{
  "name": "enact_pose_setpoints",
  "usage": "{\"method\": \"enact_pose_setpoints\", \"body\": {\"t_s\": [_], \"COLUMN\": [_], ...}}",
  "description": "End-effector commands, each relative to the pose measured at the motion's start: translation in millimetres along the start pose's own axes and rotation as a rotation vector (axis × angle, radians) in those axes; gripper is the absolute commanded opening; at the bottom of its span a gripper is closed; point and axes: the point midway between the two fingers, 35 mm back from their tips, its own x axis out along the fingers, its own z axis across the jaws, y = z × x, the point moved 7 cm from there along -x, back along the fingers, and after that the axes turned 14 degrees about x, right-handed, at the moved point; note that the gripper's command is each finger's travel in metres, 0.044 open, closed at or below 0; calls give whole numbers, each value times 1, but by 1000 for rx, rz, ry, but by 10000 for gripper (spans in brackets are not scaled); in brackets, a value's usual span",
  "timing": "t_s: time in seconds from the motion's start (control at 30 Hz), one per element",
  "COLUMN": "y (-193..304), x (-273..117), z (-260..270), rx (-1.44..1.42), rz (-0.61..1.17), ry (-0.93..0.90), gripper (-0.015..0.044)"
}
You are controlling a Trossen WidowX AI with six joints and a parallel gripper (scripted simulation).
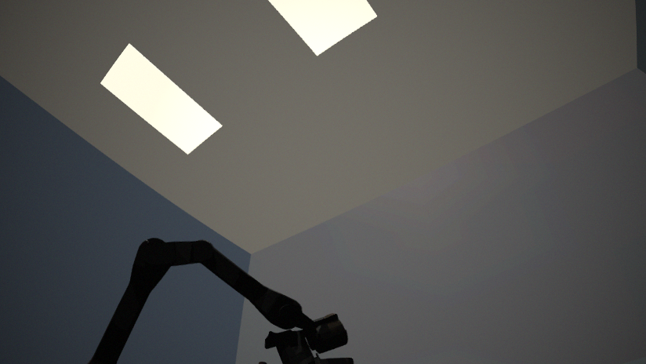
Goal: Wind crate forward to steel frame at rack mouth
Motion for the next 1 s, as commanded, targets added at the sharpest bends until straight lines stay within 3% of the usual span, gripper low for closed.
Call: {"method": "enact_pose_setpoints", "body": {"t_s": [0.0,0.97], "y": [-4,-11], "x": [4,9], "z": [9,41], "rx": [15,16], "rz": [-2,-3], "ry": [-17,-20], "gripper": [0,0]}}
